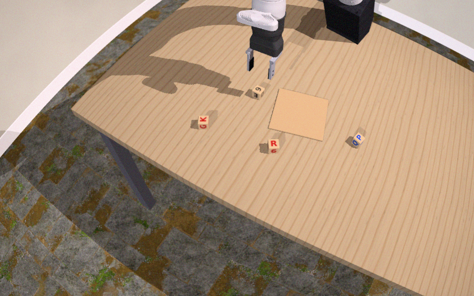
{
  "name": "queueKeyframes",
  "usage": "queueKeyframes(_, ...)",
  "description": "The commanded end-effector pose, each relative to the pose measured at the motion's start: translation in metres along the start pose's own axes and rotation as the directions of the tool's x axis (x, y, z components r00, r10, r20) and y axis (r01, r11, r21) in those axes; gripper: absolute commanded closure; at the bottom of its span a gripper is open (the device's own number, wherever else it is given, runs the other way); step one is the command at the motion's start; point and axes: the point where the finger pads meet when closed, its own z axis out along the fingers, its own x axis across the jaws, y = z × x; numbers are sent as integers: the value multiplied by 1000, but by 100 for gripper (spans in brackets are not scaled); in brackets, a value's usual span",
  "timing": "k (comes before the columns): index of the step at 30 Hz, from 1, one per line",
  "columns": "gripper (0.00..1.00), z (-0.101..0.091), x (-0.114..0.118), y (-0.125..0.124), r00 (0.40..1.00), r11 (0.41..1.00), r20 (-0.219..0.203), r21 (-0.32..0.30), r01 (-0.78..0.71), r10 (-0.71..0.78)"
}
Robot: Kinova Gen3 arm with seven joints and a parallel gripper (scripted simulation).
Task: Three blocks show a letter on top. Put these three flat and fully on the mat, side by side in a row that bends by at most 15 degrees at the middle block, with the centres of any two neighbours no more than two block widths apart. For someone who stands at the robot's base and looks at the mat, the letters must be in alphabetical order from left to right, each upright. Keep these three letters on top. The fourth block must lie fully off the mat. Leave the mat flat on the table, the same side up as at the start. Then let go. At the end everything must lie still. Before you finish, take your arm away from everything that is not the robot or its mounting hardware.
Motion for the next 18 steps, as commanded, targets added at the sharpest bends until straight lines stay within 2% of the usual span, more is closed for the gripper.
queueKeyframes(1, 0, -1, 2, -1, 1000, 1000, -5, 0, -2, 2)
queueKeyframes(12, 0, 0, 3, -7, 1000, 1000, -1, 3, 12, -12)
queueKeyframes(18, 0, 3, 10, -35, 997, 997, 10, 22, 80, -80)
